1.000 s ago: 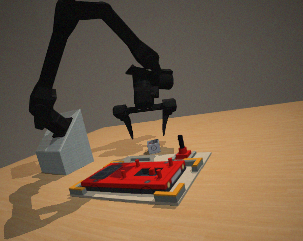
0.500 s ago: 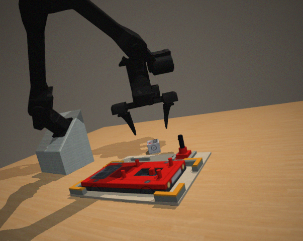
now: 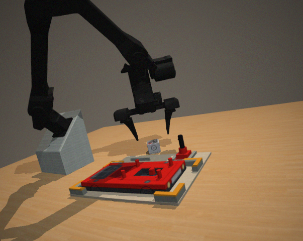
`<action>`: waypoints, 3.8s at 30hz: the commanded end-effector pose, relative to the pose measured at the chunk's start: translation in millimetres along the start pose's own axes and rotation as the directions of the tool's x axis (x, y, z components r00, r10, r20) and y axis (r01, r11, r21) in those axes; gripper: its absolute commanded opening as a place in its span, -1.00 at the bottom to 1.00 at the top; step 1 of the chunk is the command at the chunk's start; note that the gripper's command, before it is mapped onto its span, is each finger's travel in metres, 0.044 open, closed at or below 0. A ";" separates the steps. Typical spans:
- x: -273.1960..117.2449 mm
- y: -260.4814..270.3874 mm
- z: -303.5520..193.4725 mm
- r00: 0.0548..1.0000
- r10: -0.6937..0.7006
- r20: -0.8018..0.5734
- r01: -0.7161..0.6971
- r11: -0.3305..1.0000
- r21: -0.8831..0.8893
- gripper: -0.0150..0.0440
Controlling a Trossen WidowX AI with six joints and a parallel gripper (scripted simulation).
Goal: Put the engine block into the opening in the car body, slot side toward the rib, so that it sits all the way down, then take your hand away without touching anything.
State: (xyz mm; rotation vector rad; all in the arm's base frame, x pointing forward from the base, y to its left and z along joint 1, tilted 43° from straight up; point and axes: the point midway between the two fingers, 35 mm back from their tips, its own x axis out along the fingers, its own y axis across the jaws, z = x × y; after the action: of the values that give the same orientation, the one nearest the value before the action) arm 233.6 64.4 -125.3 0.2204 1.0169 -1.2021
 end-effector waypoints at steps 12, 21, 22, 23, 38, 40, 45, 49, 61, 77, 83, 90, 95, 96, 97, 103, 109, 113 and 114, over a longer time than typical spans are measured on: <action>23.7 -3.0 0.6 1.000 -0.005 0.006 0.005 1.000 -0.009 1.00; 23.9 -3.0 0.6 1.000 -0.005 0.006 0.005 1.000 -0.009 0.29; 23.9 -3.0 0.6 1.000 -0.005 0.006 0.005 1.000 -0.009 0.20; 23.9 -3.0 0.6 1.000 -0.005 0.006 0.005 1.000 -0.009 0.11; 11.3 0.0 0.3 1.000 -0.003 0.004 0.003 1.000 -0.009 -0.49; 5.5 1.2 0.2 1.000 -0.003 0.003 0.003 1.000 -0.009 -0.49; -9.2 3.5 -0.1 1.000 -0.002 0.002 0.002 1.000 -0.010 -0.49; -21.2 4.7 -0.4 1.000 -0.001 0.001 0.001 1.000 -0.010 -0.49; -58.5 4.6 -1.0 1.000 -0.001 -0.001 0.001 1.000 -0.010 -0.49; -101.8 -2.0 -1.0 1.000 -0.004 0.001 0.004 1.000 -0.010 -0.49; -99.1 2.2 9.9 1.000 0.002 -0.007 -0.002 0.997 -0.073 -0.49; -94.2 7.9 27.8 1.000 0.011 -0.019 -0.014 0.986 -0.165 -0.49; -90.0 11.3 41.4 0.999 0.019 -0.026 -0.024 0.974 -0.224 -0.49; -89.1 11.9 44.2 0.999 0.020 -0.028 -0.026 0.971 -0.236 -0.49; -88.3 12.4 47.0 0.999 0.022 -0.029 -0.028 0.968 -0.248 -0.49; -83.4 15.2 62.8 0.999 0.026 -0.032 -0.035 0.944 -0.328 -0.49; -78.2 17.0 79.0 0.999 0.029 -0.033 -0.040 0.913 -0.405 -0.49; -74.5 17.7 90.0 0.999 0.031 -0.033 -0.042 0.889 -0.455 -0.49; -73.6 17.8 92.7 0.999 0.031 -0.032 -0.043 0.883 -0.467 -0.49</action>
State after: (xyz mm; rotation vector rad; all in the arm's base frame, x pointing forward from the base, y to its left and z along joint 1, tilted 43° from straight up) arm 292.6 67.8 -27.9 -0.0951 1.2746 -0.9181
